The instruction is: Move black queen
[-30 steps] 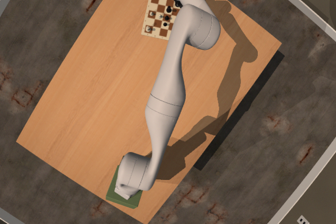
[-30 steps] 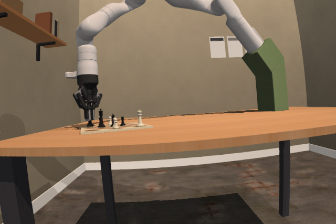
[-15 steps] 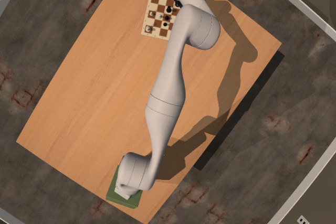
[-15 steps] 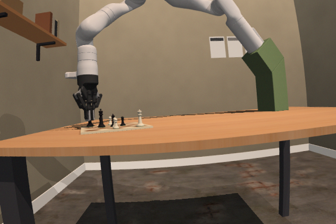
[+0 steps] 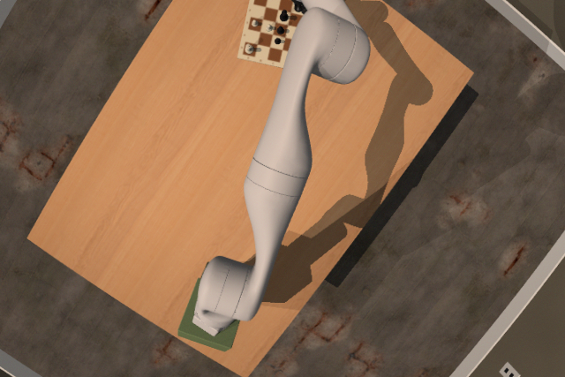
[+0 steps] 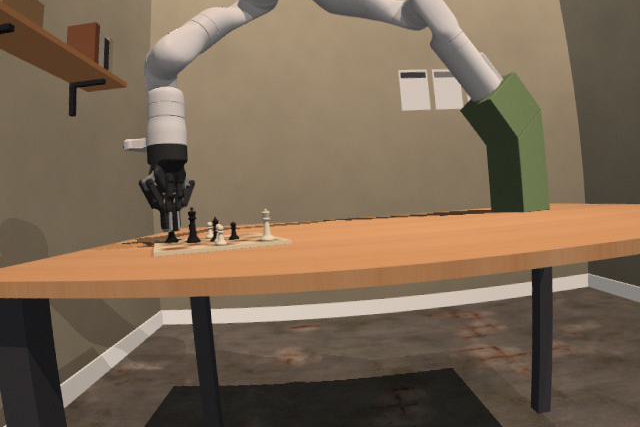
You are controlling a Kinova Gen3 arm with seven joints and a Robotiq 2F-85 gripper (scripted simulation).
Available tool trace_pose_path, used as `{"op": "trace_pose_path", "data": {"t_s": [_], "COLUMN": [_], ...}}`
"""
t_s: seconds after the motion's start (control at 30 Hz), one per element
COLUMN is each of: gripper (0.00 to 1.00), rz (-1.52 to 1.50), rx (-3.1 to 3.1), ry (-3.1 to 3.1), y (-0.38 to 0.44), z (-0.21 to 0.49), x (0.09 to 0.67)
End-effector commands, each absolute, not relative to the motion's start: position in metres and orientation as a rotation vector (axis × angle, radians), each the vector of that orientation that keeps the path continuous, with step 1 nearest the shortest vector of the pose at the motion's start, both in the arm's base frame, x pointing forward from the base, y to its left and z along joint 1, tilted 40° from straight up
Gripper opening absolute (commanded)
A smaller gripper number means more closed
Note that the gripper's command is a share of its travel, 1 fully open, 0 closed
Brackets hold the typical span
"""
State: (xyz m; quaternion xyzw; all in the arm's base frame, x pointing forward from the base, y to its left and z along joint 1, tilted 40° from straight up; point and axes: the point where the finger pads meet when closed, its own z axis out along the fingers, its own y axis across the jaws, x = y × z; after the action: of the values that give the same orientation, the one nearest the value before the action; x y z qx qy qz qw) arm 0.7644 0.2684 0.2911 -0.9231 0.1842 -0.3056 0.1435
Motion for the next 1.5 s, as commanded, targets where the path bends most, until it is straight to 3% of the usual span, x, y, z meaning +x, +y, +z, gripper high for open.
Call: {"op": "trace_pose_path", "data": {"t_s": [0.0, 1.1, 1.13, 1.2, 1.23, 1.3, 1.33, 1.4, 1.43, 1.47], "gripper": [0.0, 0.0, 0.08, 0.08, 0.16, 0.16, 0.25, 0.25, 0.33, 0.33], "rz": [-0.884, -0.884, -0.884, -0.884, -0.884, -0.884, -0.884, -0.884, -0.884, -0.884], "rx": [-2.66, -2.66, -2.66, -2.66, -2.66, -2.66, -2.66, -2.66, -2.66, -2.66], "ry": [0.531, 0.531, 0.531, 0.531, 0.531, 0.531, 0.531, 0.531, 0.531, 0.531], "y": [0.2686, 0.2686, 0.2686, 0.2686, 0.2686, 0.2686, 0.2686, 0.2686, 0.2686, 0.2686], "z": [0.2929, 0.2929, 0.2929, 0.2929, 0.2929, 0.2929, 0.2929, 0.2929, 0.2929, 0.2929], "x": [0.7645, 0.7645, 0.7645, 0.7645, 0.7645, 0.7645, 0.7645, 0.7645, 0.7645, 0.7645]}}
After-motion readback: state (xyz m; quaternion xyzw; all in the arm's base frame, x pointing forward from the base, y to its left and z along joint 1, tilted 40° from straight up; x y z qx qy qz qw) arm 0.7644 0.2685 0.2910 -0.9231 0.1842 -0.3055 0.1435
